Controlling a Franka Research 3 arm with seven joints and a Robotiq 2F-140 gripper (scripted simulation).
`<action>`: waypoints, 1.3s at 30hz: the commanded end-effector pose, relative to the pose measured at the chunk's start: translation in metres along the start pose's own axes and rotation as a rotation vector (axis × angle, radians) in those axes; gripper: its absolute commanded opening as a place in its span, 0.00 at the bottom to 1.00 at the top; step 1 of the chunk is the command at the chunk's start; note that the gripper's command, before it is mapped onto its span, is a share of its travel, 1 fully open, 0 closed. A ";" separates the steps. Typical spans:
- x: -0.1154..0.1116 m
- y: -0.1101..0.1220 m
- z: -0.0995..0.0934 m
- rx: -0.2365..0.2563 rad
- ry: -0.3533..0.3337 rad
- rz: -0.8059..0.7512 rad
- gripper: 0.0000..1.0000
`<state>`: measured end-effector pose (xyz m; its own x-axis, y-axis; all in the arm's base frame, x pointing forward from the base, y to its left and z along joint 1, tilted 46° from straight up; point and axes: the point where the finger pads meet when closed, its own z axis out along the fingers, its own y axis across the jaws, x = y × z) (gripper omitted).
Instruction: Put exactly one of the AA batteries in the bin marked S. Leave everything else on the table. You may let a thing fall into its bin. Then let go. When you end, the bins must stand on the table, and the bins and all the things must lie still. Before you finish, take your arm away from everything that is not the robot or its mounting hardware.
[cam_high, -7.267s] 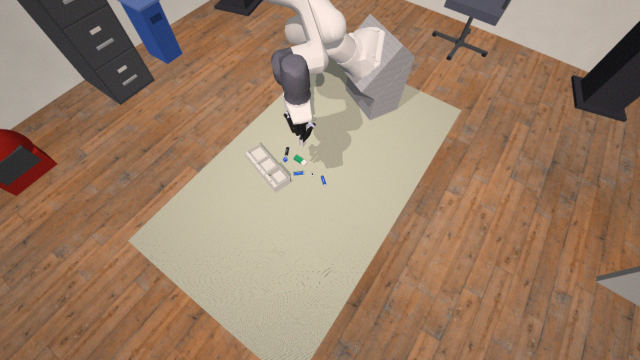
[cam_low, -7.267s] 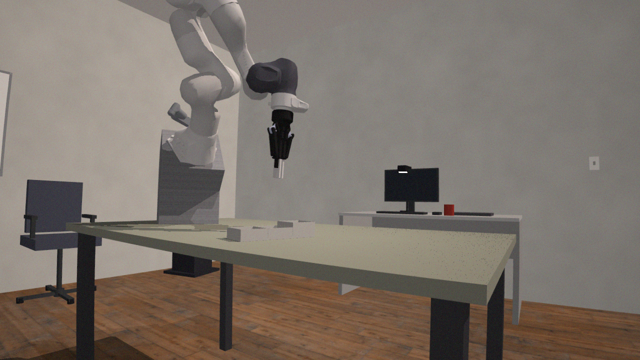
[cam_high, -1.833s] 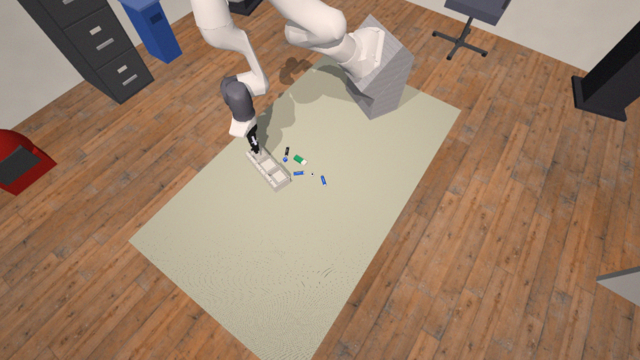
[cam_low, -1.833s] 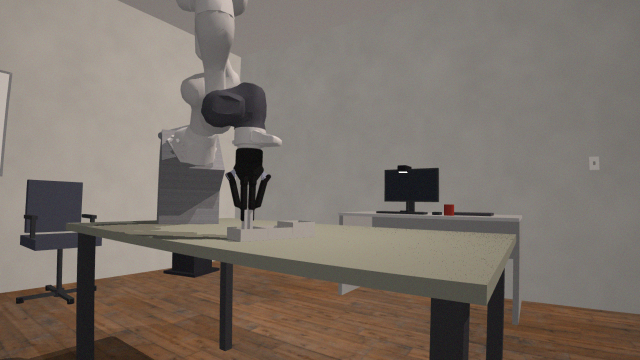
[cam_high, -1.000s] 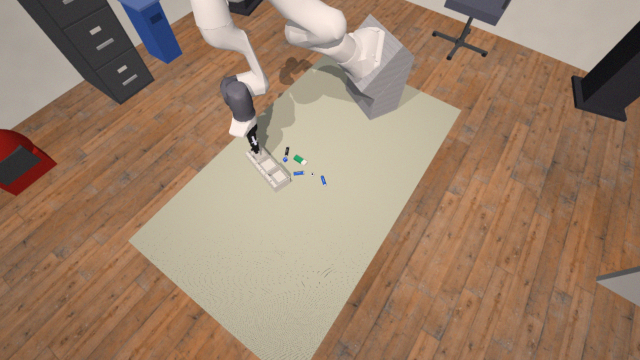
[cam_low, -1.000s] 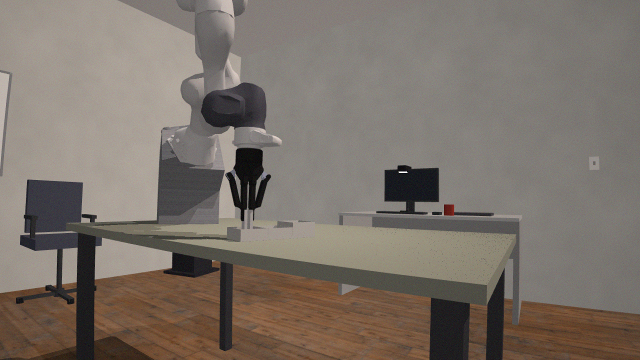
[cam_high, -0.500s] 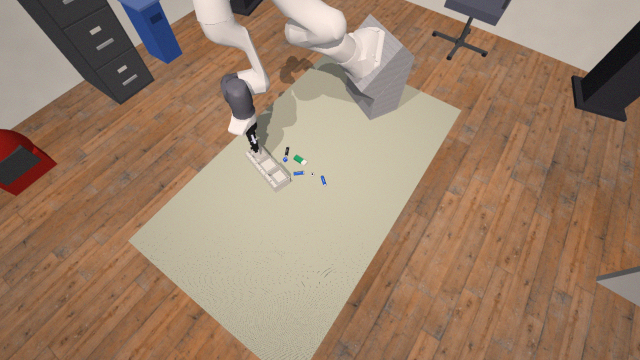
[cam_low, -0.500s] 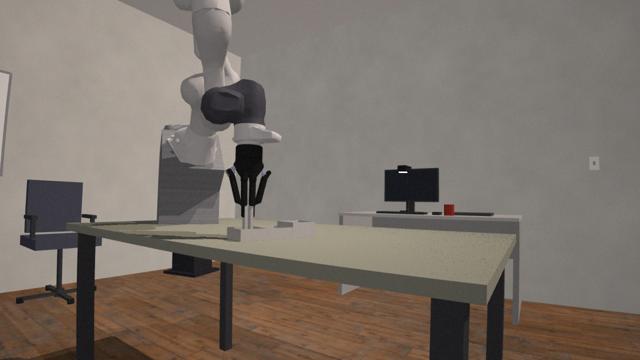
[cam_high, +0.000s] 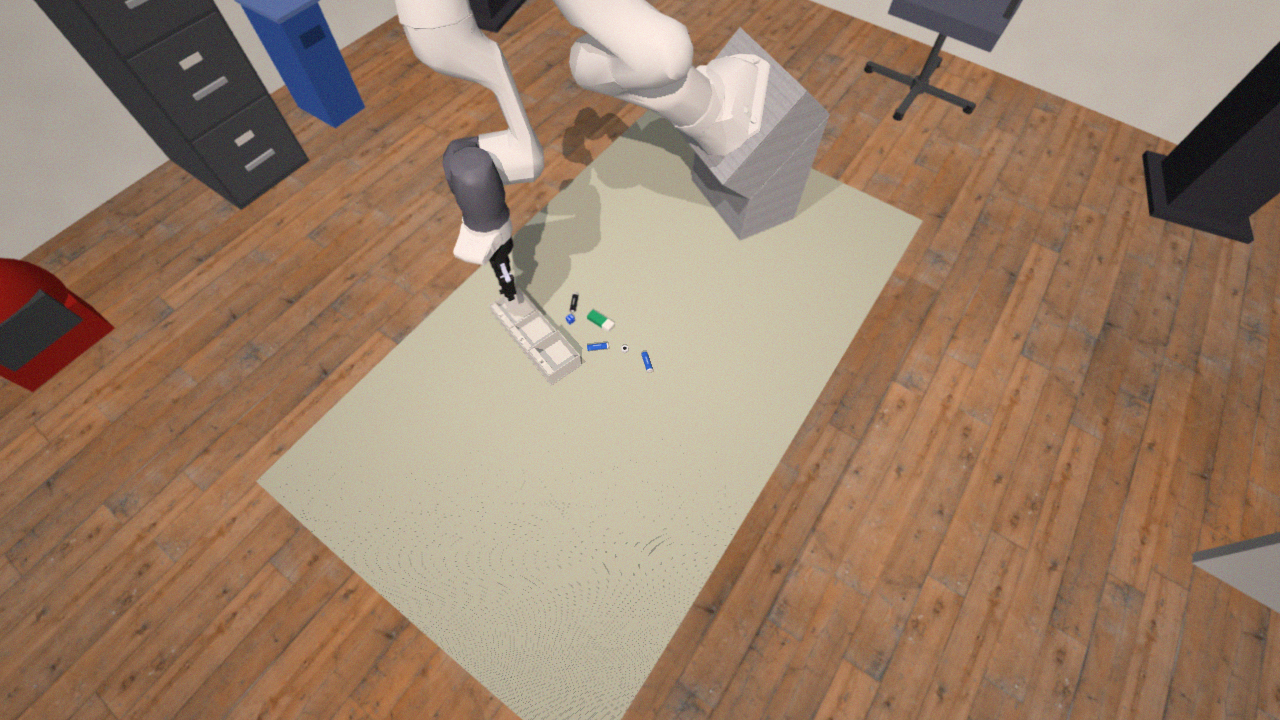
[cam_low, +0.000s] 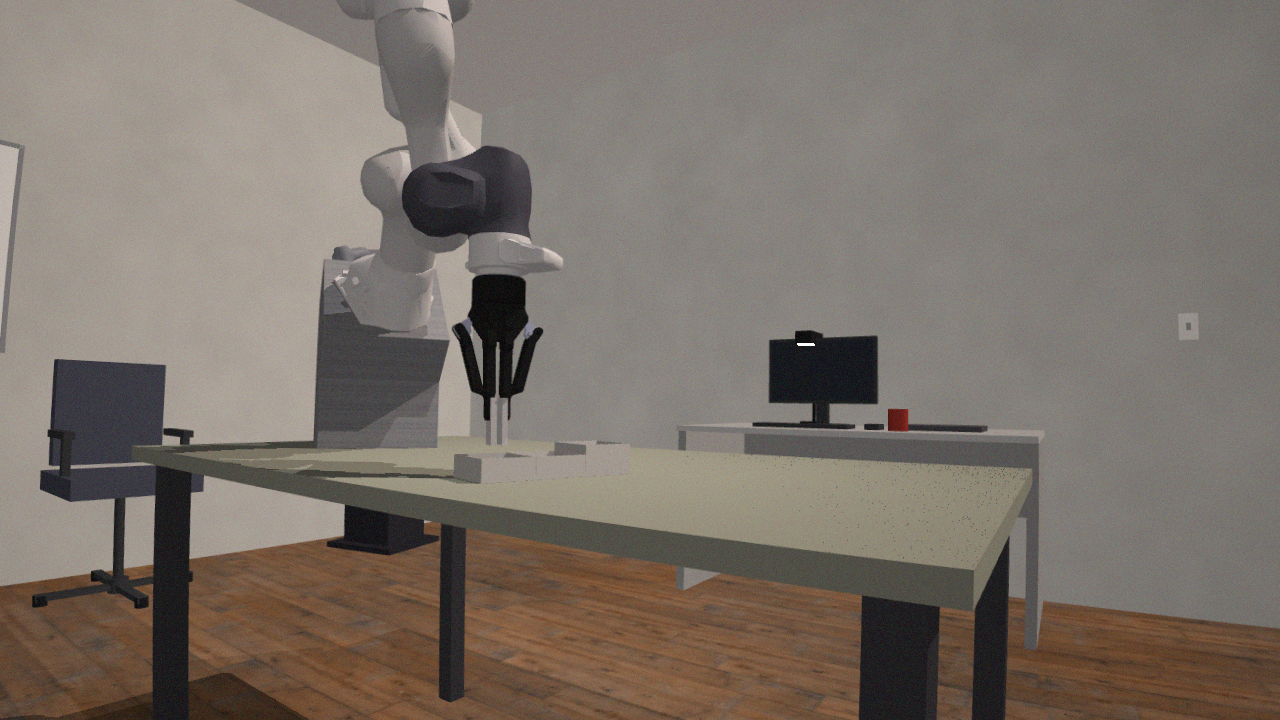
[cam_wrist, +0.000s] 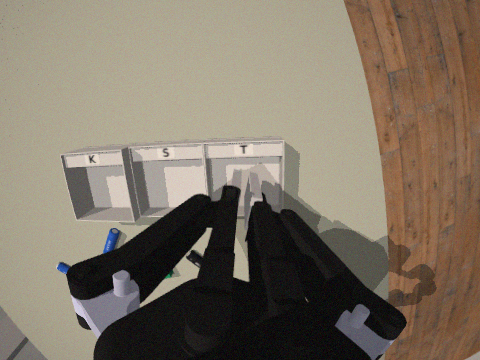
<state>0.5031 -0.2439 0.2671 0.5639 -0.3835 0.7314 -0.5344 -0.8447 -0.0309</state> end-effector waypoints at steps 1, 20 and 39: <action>0.000 0.003 -0.010 -0.011 -0.011 -0.034 0.05; 0.000 0.003 -0.029 -0.011 -0.011 -0.034 0.05; -0.008 -0.031 -0.029 -0.011 -0.011 -0.034 0.05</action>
<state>0.4932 -0.2138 0.2857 0.5991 -0.3383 0.7257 -0.5035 -0.8639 0.0129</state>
